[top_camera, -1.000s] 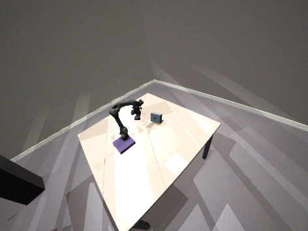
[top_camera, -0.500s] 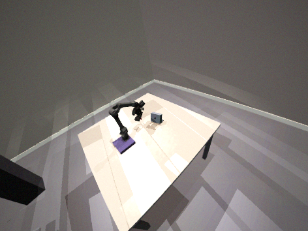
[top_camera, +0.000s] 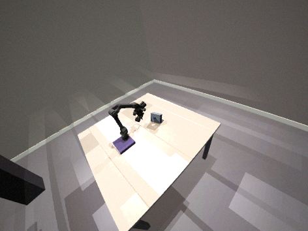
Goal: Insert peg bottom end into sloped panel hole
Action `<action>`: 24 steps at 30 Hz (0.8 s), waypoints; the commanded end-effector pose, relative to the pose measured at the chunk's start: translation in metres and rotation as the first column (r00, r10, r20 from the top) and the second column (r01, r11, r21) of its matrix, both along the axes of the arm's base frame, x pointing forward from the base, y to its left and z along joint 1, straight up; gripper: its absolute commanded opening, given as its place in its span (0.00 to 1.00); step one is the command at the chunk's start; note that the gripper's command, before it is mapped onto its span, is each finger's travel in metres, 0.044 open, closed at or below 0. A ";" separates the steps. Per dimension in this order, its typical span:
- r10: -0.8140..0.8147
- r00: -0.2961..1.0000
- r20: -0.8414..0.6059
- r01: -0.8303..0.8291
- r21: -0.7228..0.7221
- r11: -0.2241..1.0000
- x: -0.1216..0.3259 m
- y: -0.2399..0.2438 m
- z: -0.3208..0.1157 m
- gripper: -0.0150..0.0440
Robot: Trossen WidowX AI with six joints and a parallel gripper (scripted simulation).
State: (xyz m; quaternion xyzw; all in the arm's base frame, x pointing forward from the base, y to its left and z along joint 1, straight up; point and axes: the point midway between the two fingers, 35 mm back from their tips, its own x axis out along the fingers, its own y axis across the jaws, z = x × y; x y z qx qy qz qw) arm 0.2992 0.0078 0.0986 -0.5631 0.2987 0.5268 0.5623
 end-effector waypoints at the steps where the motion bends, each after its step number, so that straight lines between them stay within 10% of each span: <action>1: -0.038 0.999 0.009 0.038 0.024 0.999 -0.001 -0.003 0.000 0.25; 24: -0.260 0.965 0.034 0.252 0.152 0.956 0.003 -0.025 -0.003 0.25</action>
